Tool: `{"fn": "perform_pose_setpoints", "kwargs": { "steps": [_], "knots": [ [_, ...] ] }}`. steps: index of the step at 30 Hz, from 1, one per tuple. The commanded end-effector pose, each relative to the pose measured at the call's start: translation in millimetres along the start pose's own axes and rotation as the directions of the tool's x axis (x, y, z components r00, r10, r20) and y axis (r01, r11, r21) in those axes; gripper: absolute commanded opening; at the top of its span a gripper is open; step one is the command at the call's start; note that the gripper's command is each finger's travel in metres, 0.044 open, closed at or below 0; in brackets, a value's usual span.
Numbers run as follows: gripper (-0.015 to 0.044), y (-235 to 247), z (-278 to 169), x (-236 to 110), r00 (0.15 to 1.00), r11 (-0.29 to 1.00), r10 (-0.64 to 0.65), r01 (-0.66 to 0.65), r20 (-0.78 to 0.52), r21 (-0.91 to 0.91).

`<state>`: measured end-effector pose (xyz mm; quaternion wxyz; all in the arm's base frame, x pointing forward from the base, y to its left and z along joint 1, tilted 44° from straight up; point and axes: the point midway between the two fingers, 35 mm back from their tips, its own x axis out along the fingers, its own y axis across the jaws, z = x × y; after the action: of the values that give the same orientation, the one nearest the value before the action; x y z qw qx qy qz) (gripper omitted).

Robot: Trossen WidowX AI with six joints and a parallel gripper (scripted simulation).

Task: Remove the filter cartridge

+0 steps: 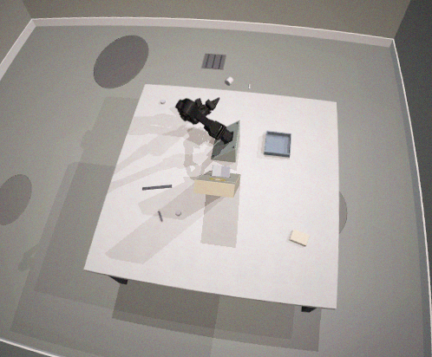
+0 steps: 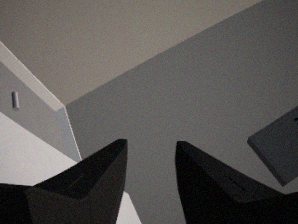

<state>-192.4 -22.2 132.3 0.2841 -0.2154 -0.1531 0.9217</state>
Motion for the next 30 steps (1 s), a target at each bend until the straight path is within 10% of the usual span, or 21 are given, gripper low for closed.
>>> {"fn": "perform_pose_setpoints", "kwargs": {
  "steps": [1, 13, 30],
  "knots": [
    [0.0096, 36.9, 13.4, -33.8, 0.980, 0.980, 0.191, -0.194, 0.049, 0.051],
    [0.0096, 98.6, 22.2, -181.0, 0.698, 0.682, 0.706, -0.715, 0.120, 0.152],
    [0.0096, 15.5, -65.0, -380.8, -0.058, -0.050, 0.997, -0.990, -0.053, 0.131]
  ]
}}
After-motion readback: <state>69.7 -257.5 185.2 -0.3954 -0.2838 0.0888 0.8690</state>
